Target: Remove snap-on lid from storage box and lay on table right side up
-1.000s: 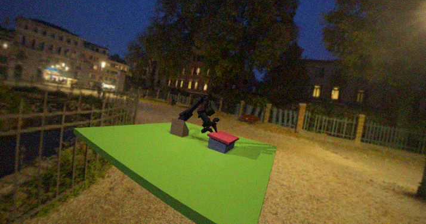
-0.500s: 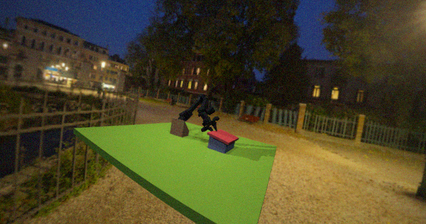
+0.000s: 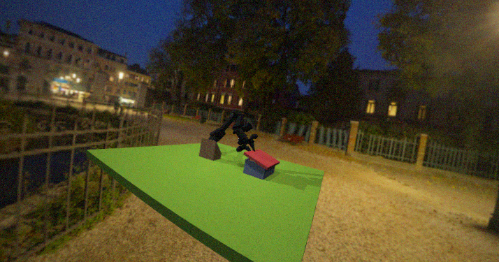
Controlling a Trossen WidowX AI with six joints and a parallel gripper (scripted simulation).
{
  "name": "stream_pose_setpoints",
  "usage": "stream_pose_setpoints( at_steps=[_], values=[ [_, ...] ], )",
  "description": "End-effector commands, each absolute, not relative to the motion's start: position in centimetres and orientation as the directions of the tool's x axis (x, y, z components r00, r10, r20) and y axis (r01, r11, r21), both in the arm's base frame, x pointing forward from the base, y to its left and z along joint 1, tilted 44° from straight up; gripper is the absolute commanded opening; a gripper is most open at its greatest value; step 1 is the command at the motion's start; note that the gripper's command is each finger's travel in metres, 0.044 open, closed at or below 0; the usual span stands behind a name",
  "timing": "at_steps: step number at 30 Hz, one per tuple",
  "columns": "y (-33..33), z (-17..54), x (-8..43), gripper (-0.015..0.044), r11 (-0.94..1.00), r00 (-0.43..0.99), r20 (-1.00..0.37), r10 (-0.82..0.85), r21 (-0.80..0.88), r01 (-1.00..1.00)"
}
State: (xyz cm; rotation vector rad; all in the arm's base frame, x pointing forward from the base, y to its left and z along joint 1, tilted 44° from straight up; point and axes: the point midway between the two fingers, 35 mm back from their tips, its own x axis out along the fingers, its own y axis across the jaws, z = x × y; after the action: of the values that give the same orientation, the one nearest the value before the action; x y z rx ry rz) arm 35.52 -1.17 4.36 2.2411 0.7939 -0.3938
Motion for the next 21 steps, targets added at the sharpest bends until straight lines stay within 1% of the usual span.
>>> stream_pose_setpoints(
  at_steps=[1,21],
  values=[
    [-1.8,5.2,36.0,0.0000,-0.555,0.772,-0.477,0.421,0.537,0.635],
    [-3.7,7.1,37.2,0.0000,-0.554,0.772,-0.477,0.421,0.538,0.635]
  ],
)
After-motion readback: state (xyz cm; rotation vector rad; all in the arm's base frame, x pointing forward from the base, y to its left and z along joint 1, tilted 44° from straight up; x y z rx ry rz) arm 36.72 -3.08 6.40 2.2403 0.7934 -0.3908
